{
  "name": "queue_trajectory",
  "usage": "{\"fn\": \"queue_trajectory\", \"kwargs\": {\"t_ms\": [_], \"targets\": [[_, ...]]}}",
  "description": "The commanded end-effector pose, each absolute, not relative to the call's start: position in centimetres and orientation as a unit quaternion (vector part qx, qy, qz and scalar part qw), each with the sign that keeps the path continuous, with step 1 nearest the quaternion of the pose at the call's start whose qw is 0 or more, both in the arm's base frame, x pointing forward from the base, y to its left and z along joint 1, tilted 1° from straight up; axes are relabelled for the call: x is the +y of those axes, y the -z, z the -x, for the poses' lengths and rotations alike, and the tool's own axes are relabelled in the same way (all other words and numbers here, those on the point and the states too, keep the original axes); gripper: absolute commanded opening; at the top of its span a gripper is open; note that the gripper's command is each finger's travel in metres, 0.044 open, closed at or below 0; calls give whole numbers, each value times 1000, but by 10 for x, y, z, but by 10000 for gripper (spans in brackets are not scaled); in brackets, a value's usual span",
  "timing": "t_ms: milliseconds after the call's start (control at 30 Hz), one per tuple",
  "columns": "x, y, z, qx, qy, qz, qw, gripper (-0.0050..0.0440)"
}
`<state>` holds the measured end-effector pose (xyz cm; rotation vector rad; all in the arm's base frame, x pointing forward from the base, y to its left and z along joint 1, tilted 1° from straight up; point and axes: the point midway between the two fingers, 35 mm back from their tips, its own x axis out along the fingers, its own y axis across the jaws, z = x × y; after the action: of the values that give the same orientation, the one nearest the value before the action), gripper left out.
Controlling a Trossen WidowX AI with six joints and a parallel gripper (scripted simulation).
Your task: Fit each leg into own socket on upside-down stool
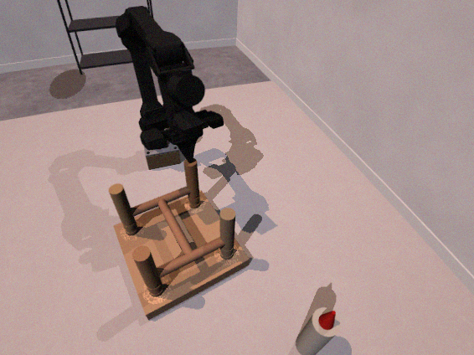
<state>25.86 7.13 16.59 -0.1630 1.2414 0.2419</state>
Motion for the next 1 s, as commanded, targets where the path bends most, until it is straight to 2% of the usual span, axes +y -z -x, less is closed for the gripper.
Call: {"fn": "queue_trajectory", "kwargs": {"t_ms": [0,967], "targets": [[71,-144,-259,599,-110,79,789,0],[71,-142,-259,599,-110,79,789,0]]}}
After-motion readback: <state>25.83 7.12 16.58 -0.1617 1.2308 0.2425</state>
